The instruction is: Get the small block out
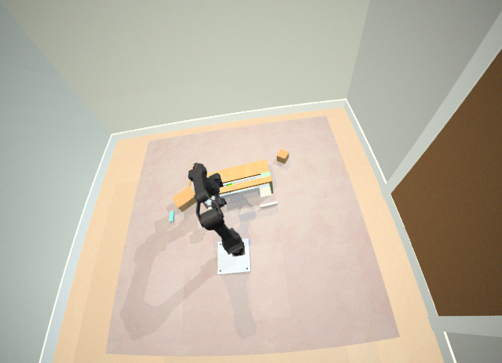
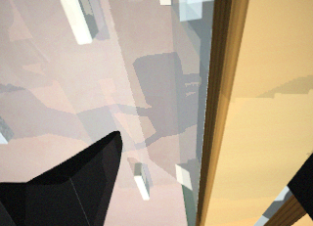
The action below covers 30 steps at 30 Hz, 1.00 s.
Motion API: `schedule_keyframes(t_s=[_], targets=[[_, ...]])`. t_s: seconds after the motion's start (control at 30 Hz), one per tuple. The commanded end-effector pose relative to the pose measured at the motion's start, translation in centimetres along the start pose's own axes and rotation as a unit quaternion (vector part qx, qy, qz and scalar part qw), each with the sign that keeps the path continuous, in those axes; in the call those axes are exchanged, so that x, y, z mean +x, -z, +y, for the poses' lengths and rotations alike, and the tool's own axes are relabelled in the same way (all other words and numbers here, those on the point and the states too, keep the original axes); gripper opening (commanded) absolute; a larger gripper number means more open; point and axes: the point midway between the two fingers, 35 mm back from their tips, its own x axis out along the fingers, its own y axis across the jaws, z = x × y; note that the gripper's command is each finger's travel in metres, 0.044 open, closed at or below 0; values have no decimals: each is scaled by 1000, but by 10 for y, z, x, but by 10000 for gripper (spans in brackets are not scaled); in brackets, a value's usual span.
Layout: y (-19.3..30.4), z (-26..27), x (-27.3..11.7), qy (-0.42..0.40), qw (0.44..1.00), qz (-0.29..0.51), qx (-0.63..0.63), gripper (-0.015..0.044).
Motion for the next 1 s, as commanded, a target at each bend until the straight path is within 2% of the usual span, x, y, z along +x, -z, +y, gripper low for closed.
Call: schedule_keyframes(t_s=[0.0,0.97], targets=[[3,0,1,0,1000,0,-1,400],[63,0,22,0,1000,4,-1,400]])
